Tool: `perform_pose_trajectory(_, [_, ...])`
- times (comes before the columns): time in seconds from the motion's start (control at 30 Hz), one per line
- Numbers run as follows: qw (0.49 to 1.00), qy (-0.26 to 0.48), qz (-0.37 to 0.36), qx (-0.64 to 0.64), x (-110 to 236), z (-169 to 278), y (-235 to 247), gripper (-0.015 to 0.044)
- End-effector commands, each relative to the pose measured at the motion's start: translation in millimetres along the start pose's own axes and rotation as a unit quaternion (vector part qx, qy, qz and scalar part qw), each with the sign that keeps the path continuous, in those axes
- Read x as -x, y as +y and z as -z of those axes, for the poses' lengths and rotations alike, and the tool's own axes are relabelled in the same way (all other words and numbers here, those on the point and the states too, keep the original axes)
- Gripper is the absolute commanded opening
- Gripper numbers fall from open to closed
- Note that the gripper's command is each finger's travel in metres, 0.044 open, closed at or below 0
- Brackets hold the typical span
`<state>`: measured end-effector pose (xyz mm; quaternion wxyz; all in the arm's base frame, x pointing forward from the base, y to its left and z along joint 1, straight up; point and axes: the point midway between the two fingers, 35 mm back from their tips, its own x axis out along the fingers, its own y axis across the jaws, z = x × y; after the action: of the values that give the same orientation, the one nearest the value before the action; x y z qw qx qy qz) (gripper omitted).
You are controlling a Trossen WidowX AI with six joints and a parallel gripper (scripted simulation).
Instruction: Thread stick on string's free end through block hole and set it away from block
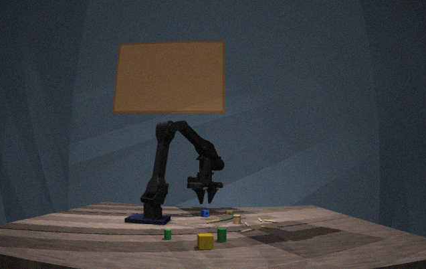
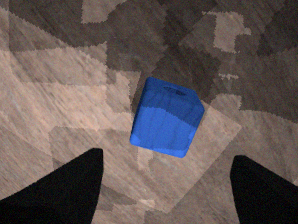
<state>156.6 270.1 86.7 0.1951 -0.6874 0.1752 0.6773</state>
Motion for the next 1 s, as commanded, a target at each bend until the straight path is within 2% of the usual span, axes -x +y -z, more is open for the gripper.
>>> perform_pose_trajectory(0.0, [1.000,0.000,0.000,0.000,0.0,0.0,0.0,0.0240])
perform_pose_trajectory(0.17, [1.000,0.000,0.000,0.000,0.0,0.0,0.0,0.0240])
perform_pose_trajectory(0.47, [1.000,0.000,0.000,0.000,0.0,0.0,0.0,0.0004])
perform_pose_trajectory(0.97, [1.000,0.000,0.000,0.000,0.0,0.0,0.0,0.0000])
